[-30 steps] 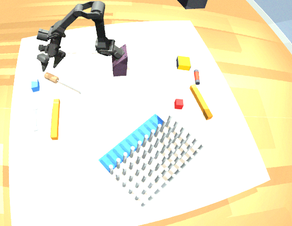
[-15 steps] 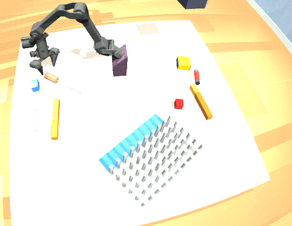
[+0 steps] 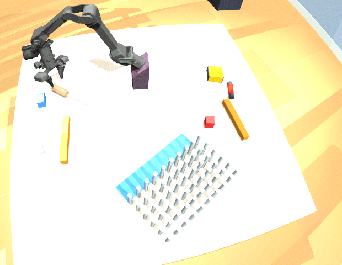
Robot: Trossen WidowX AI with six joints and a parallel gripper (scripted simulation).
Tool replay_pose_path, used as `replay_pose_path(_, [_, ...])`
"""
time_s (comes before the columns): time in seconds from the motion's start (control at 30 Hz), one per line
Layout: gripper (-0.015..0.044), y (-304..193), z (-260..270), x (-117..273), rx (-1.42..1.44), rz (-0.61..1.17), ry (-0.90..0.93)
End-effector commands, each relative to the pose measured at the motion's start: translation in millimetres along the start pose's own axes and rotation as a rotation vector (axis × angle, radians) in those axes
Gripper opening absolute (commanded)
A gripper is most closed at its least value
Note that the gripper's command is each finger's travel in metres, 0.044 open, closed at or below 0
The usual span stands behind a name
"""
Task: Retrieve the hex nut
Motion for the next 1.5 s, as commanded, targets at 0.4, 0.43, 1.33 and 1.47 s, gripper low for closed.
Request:
replay_pose_path(0.4, [0.028, 3, -2, -8, 0.003, 0.005, -0.005])
replay_pose_path(0.43, [0.028, 3, -2, -9, 0.003, 0.005, -0.005])
replay_pose_path(1.33, [0.028, 14, -11, -51, 0.003, 0.005, -0.005])
replay_pose_path(1.47, [0.028, 15, -13, -58, 0.003, 0.005, -0.005])
Point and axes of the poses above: the point midway between the two fingers, 35 mm back from their tips, its own x axis back along the fingers, its own z axis across the jaws, y = z × x, the point moved 4 cm from there along x, back along the fingers, and after that the axes turned 14 degrees about x, right-handed, at the moved point
